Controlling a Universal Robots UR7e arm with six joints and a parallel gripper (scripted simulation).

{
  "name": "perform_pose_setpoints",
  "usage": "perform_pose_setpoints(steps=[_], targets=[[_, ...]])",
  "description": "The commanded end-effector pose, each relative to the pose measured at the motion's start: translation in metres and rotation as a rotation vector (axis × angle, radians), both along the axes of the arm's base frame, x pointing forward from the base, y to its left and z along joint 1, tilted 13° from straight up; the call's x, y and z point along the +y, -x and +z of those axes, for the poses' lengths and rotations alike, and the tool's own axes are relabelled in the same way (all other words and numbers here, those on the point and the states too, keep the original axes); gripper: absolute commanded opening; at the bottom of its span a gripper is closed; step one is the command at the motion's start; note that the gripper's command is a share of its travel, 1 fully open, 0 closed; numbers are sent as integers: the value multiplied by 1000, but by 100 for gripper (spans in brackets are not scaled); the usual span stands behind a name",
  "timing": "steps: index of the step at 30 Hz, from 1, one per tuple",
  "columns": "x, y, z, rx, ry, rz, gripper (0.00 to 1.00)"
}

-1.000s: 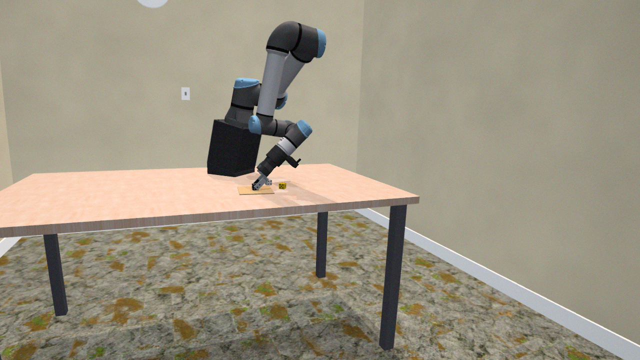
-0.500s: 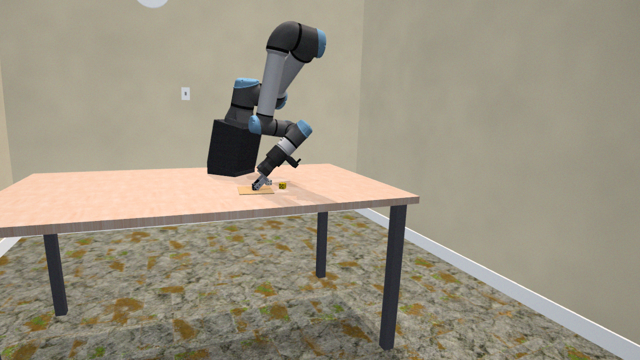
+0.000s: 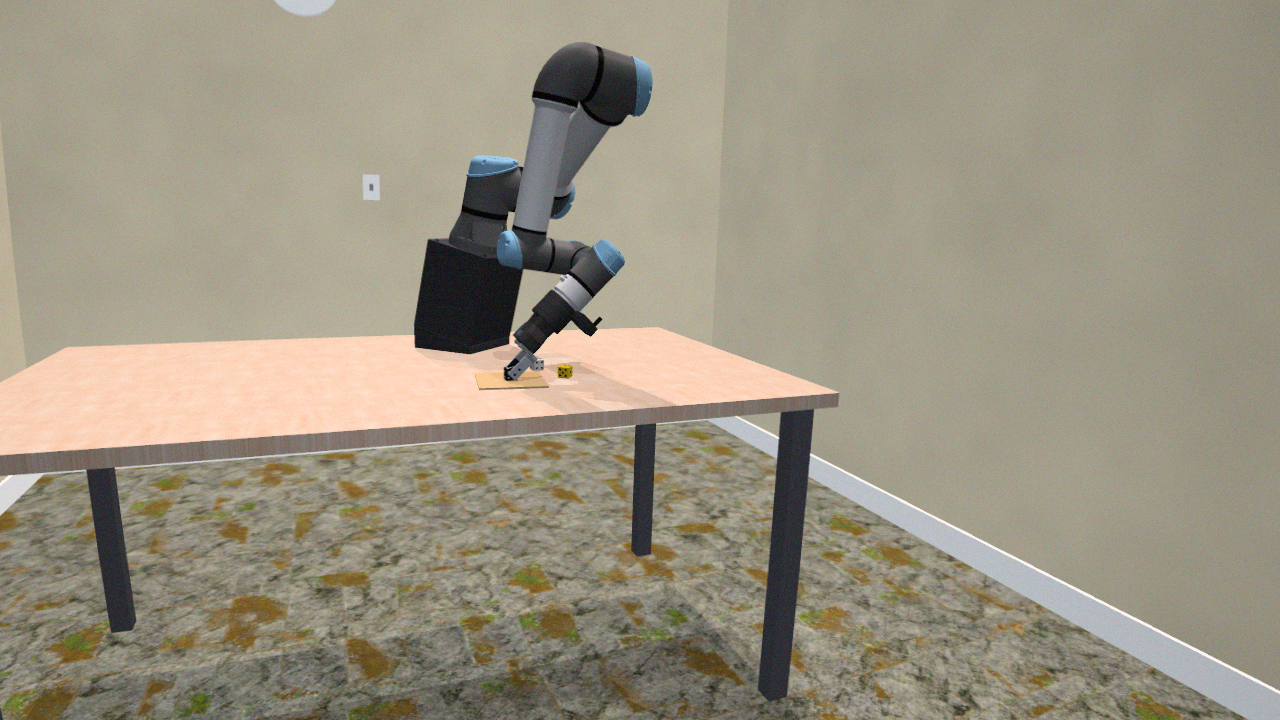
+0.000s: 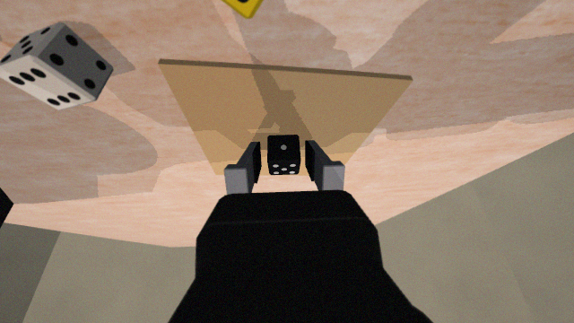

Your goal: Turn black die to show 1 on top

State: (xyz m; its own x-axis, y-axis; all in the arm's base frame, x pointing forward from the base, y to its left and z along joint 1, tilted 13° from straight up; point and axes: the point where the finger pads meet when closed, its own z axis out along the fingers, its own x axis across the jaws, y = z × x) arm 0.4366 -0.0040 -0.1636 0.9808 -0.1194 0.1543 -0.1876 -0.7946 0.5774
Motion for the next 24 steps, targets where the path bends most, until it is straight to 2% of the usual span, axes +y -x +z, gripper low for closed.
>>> perform_pose_setpoints(steps=[1,4,5,24], targets=[[0,0,0,-1,0,0,79],[0,0,0,-1,0,0,79],[0,0,0,-1,0,0,49],[0,0,0,-1,0,0,49]])
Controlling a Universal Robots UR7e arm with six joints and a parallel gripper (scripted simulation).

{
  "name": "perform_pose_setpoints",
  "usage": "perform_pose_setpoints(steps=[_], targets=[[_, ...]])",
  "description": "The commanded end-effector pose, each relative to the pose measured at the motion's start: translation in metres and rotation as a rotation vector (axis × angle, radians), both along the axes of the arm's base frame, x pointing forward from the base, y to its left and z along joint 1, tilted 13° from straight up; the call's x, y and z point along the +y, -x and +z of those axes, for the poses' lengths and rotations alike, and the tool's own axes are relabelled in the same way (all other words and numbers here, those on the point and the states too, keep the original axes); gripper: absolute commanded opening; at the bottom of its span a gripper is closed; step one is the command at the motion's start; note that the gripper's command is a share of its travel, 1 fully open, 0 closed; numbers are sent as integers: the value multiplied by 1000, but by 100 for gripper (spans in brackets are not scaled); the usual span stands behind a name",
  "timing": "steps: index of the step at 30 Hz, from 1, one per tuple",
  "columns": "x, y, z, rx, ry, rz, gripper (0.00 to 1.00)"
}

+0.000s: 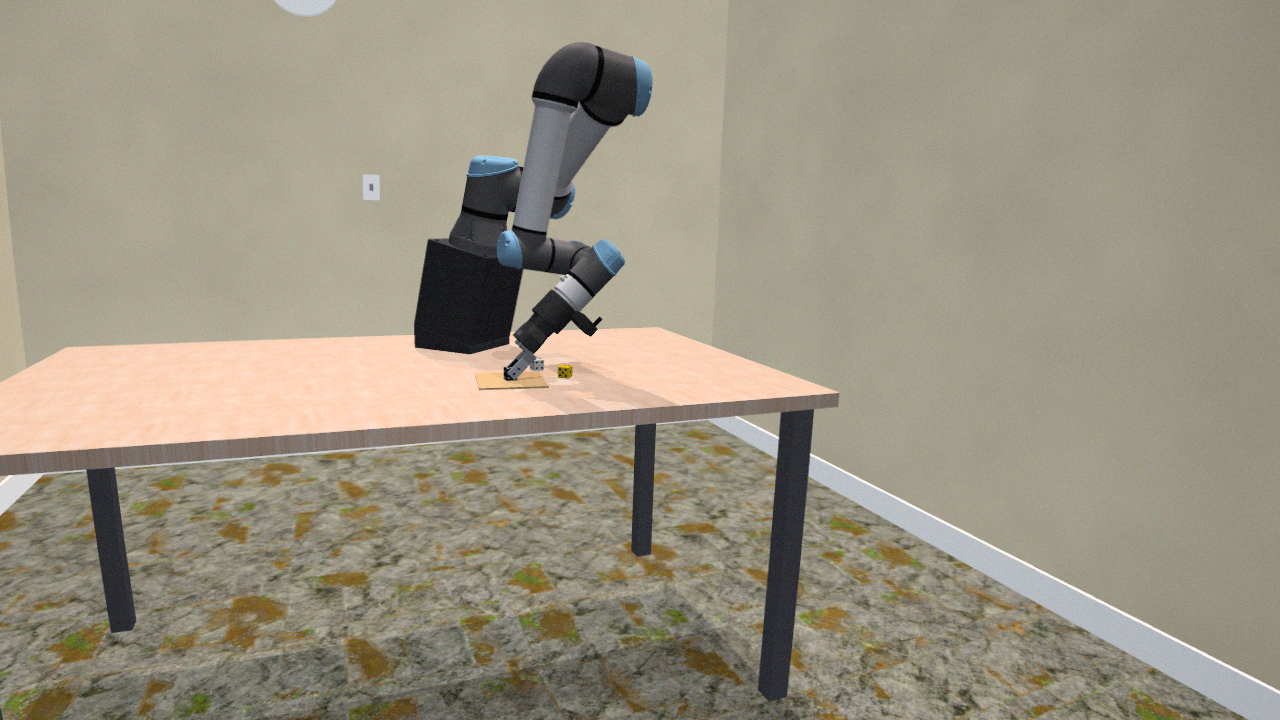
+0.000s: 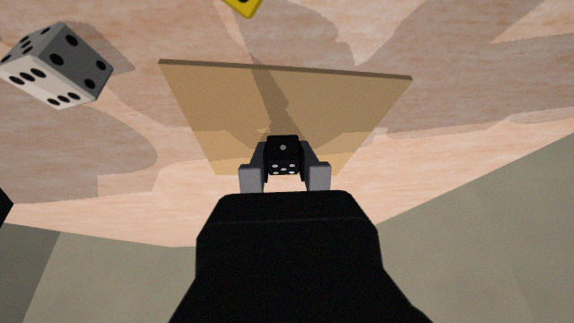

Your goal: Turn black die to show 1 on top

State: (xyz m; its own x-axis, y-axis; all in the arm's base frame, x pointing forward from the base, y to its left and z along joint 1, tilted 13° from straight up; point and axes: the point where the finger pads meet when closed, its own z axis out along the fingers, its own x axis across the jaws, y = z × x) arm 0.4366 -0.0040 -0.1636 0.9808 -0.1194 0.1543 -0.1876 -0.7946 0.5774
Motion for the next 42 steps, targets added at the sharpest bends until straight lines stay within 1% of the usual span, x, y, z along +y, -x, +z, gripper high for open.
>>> perform_pose_setpoints(steps=[1,17,21,26,32,34,38,42], targets=[[0,0,0,-1,0,0,49],[0,0,0,-1,0,0,49],[0,0,3,-1,0,0,49],[-2,2,15,-1,0,0,49],[-6,7,40,-1,0,0,49],[-6,7,40,-1,0,0,49],[-8,9,55,-1,0,0,49],[-9,11,65,-1,0,0,49]])
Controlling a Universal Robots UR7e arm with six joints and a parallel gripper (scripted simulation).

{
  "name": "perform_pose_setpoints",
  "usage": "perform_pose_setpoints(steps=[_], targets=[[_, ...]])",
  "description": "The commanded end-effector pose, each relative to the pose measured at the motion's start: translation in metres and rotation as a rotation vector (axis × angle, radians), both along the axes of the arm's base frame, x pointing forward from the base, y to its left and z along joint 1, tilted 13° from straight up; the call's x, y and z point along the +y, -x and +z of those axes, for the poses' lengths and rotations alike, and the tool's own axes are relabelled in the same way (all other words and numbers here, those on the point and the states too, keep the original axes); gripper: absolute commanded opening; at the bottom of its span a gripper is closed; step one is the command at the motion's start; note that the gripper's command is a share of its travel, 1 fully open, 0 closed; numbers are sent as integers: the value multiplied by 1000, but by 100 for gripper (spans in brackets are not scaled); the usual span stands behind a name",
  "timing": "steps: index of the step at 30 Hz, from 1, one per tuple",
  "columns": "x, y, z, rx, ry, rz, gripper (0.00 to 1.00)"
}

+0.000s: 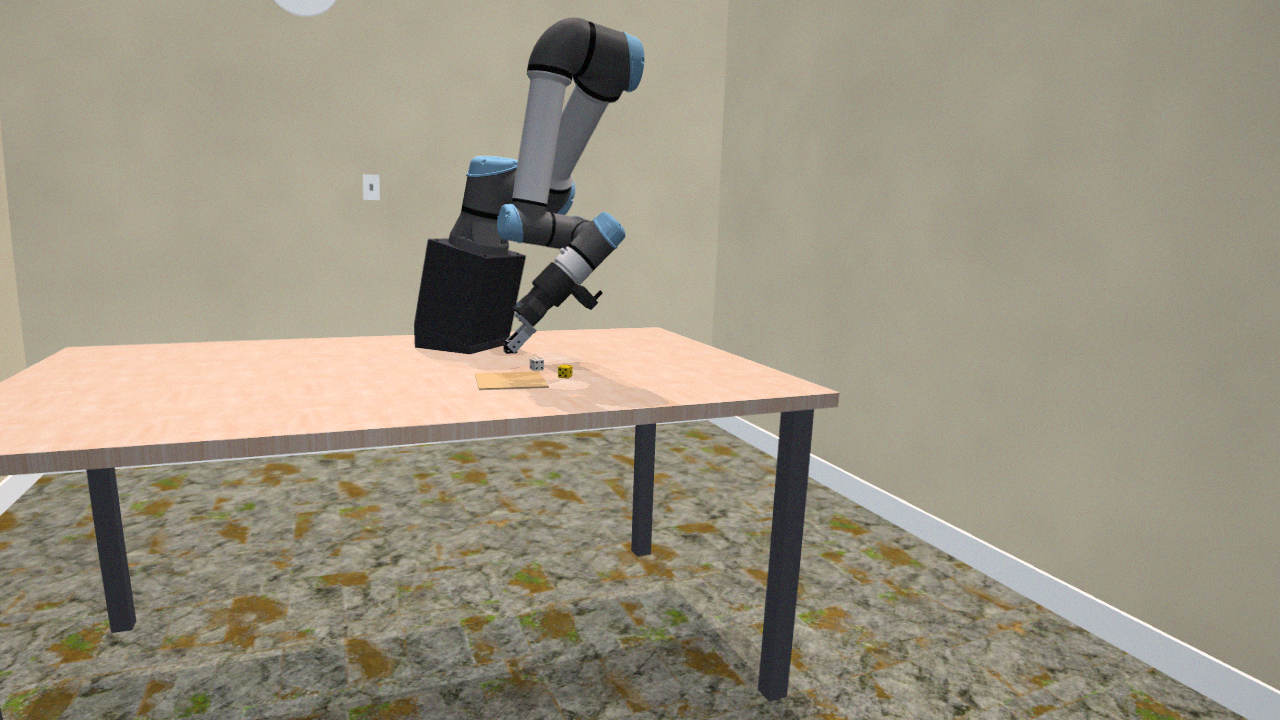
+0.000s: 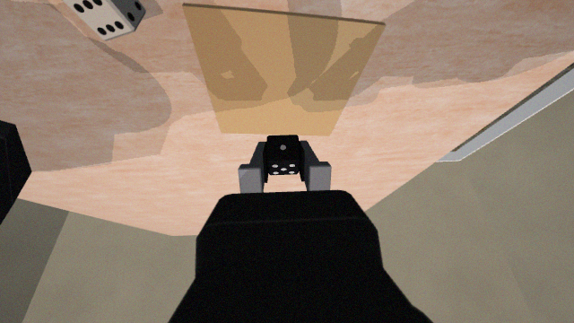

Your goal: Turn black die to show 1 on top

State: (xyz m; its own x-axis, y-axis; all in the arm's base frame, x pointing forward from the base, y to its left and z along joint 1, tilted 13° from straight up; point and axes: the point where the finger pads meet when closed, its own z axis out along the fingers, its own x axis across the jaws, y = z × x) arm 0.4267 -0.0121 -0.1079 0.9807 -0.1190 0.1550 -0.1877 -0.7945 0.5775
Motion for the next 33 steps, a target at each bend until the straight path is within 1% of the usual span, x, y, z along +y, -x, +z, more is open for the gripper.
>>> perform_pose_setpoints(steps=[1,15,18,21,24,26,33], targets=[[-1,1,11,-1,0,0,49],[-2,2,13,-1,0,0,49],[-2,2,13,0,-10,0,49],[-3,3,12,1,-41,2,49],[-4,4,11,-1,-93,7,49],[-4,4,11,-1,-93,7,49],[-5,3,13,-21,-220,30,49]])
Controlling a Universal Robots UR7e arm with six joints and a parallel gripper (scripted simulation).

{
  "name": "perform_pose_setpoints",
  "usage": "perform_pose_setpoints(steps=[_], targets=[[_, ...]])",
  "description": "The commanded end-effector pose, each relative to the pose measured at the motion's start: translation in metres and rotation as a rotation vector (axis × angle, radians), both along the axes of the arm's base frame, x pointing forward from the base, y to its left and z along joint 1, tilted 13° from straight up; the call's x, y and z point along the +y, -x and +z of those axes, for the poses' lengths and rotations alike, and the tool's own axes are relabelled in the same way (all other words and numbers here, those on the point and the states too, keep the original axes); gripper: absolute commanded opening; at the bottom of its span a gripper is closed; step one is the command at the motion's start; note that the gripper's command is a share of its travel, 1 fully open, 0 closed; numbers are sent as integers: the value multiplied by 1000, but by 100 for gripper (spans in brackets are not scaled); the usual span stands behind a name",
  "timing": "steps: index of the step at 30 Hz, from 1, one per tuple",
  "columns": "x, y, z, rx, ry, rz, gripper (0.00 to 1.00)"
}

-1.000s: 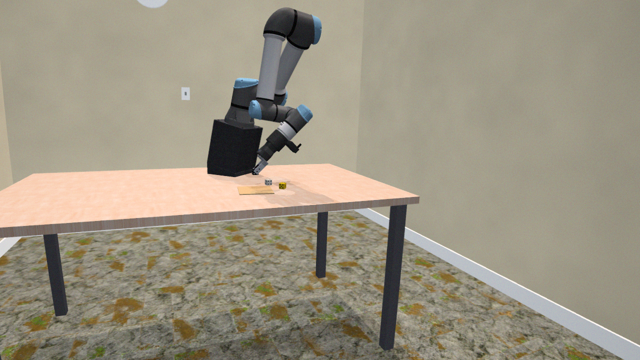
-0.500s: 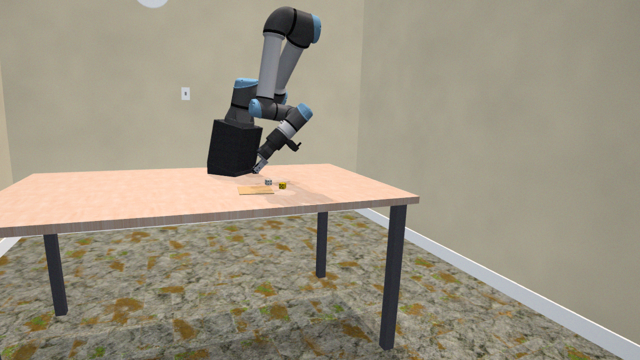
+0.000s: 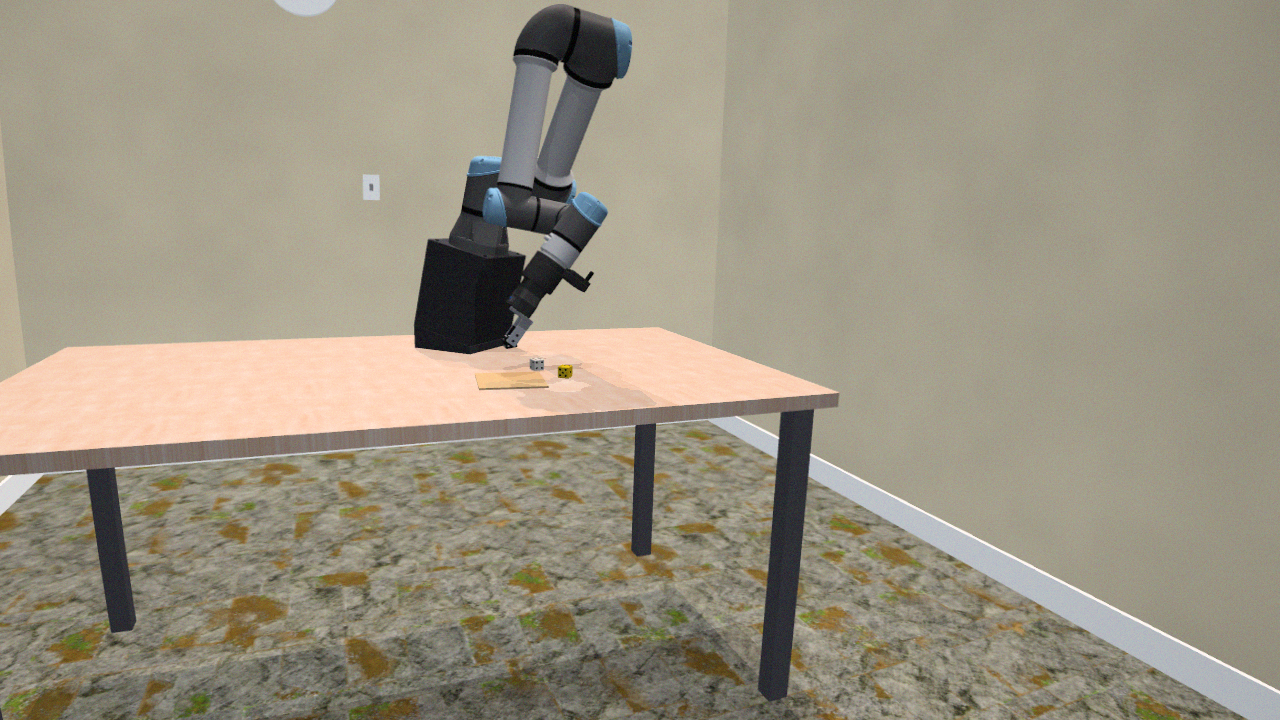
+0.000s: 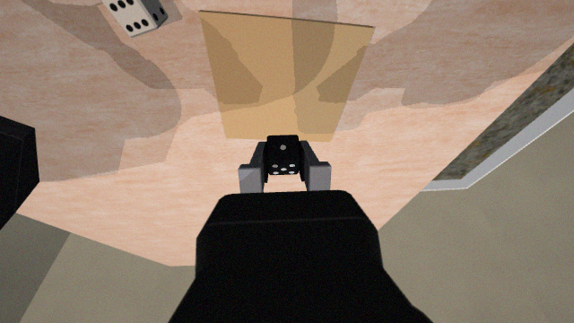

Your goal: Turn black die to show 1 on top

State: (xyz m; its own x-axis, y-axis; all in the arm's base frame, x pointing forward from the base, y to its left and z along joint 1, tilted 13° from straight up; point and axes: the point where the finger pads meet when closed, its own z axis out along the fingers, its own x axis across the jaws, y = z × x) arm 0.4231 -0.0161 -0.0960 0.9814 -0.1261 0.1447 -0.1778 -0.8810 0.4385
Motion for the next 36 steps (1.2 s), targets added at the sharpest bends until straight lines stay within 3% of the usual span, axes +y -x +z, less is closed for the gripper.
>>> perform_pose_setpoints(steps=[1,14,25,36], targets=[[-1,-1,2,-15,-69,15,49],[-1,-1,2,-22,-107,23,49],[-3,0,1,-35,-278,47,49],[-4,-1,4,-55,-350,60,49]])
